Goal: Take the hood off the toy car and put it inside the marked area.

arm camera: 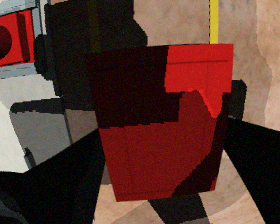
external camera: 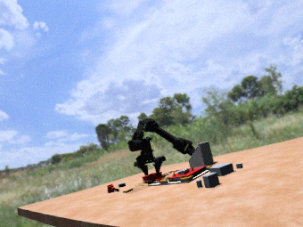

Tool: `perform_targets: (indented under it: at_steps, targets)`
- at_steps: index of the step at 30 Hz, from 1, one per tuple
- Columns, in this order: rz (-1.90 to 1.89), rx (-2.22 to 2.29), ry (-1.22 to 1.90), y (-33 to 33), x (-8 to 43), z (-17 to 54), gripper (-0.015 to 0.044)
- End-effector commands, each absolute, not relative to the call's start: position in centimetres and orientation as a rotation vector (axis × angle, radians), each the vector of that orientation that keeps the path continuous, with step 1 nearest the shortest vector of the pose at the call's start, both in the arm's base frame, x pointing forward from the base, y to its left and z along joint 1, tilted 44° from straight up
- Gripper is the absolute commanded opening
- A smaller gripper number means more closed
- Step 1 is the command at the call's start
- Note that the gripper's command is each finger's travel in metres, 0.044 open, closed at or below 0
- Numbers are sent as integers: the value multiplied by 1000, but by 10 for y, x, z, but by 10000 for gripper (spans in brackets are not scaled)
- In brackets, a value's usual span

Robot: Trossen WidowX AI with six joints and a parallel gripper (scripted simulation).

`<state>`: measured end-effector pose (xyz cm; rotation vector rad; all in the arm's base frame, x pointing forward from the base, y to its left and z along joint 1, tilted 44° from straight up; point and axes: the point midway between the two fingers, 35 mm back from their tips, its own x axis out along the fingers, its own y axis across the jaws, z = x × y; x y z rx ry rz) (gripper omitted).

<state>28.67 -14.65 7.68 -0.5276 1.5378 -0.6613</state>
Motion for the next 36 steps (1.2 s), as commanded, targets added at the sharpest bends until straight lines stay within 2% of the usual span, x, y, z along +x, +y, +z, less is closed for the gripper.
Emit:
perform_targets:
  at_steps: [1, 21, 36]
  targets:
    - [-661, -534, 1539, -148, 287, 75, 0]
    - [-662, -534, 1539, -155, 286, 68, 0]
    - [-662, -528, 1538, -154, 286, 69, 394]
